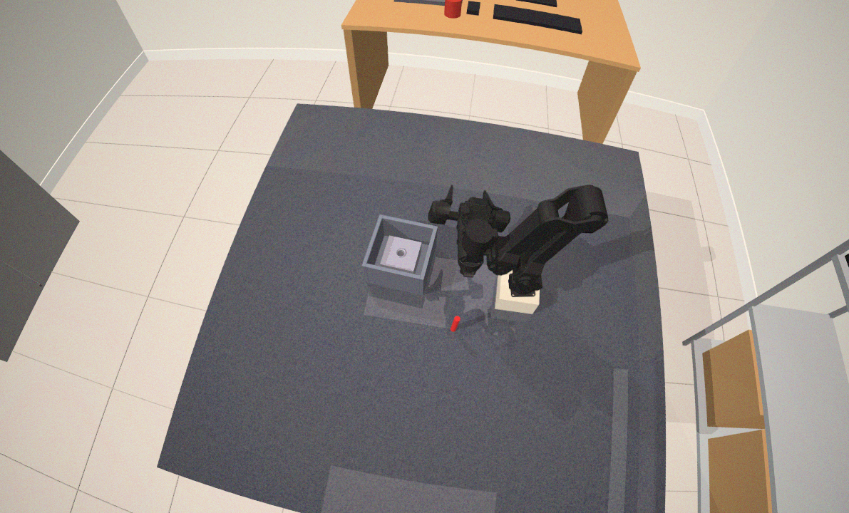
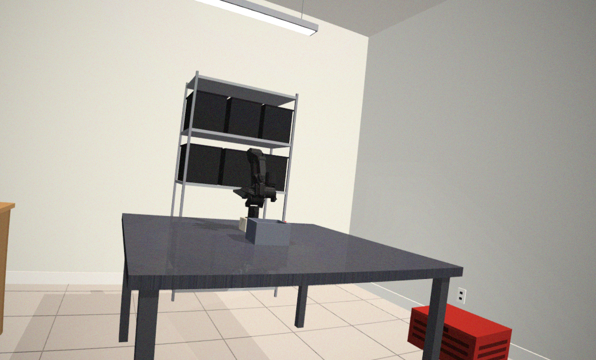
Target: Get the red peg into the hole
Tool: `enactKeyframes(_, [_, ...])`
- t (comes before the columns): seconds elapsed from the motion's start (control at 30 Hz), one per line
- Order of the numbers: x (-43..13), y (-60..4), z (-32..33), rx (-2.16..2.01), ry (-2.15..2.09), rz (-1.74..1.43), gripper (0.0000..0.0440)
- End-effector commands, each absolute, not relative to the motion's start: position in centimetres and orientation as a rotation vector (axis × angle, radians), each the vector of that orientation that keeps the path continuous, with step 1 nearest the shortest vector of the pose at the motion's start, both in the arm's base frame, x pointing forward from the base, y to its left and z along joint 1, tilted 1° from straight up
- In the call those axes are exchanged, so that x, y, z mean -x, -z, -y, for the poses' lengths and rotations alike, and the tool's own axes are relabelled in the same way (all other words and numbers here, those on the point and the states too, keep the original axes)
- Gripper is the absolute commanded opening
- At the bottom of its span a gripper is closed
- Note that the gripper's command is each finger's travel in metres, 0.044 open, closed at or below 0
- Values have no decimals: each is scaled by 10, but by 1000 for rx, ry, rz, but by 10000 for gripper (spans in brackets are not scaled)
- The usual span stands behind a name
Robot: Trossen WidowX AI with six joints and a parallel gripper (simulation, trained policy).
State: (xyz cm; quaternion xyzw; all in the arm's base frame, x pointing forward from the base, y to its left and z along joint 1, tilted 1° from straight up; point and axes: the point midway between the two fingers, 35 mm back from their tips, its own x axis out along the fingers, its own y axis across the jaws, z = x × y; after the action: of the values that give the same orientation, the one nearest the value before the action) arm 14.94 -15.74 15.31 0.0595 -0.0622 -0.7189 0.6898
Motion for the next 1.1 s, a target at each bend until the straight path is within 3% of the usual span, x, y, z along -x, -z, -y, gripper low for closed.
enactKeyframes(0.0, [-157,-154,156,-129,1574,132,414])
enactKeyframes(0.27, [-222,-162,133,-124,1300,80,440])
enactKeyframes(0.63, [-298,-171,75,-176,932,-23,440])
enactKeyframes(1.07, [-341,-170,-14,-260,561,-275,440])
